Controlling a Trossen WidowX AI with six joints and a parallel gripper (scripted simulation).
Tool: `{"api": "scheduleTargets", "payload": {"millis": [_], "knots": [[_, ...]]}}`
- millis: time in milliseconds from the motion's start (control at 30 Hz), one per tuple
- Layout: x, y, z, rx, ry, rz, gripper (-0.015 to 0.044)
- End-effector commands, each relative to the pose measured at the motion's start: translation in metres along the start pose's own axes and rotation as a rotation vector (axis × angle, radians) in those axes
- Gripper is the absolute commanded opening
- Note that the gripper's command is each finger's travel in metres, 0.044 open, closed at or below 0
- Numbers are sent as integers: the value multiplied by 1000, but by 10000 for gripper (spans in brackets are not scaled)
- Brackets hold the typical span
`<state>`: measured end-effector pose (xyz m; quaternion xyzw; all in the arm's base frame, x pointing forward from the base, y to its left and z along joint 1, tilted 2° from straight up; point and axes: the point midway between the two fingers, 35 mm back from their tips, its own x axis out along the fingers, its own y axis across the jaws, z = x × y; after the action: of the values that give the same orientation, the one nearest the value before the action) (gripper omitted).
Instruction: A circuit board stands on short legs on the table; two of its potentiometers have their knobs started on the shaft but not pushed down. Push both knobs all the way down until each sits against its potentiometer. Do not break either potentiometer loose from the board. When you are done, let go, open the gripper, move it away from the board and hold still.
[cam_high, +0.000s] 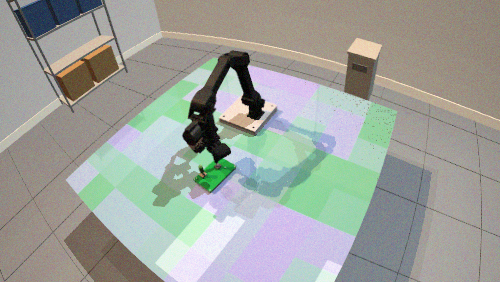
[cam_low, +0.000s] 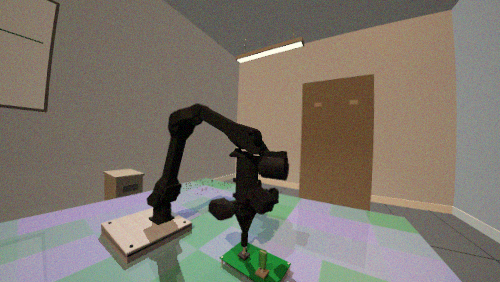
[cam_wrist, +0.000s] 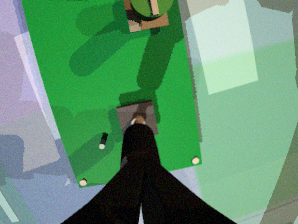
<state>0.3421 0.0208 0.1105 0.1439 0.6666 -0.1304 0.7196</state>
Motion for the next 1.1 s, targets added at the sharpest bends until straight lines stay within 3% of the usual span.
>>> {"api": "scheduleTargets", "payload": {"millis": [0,1067], "knots": [[0,0,-1,-4,4,1,0],[14,0,-1,-4,4,1,0]]}}
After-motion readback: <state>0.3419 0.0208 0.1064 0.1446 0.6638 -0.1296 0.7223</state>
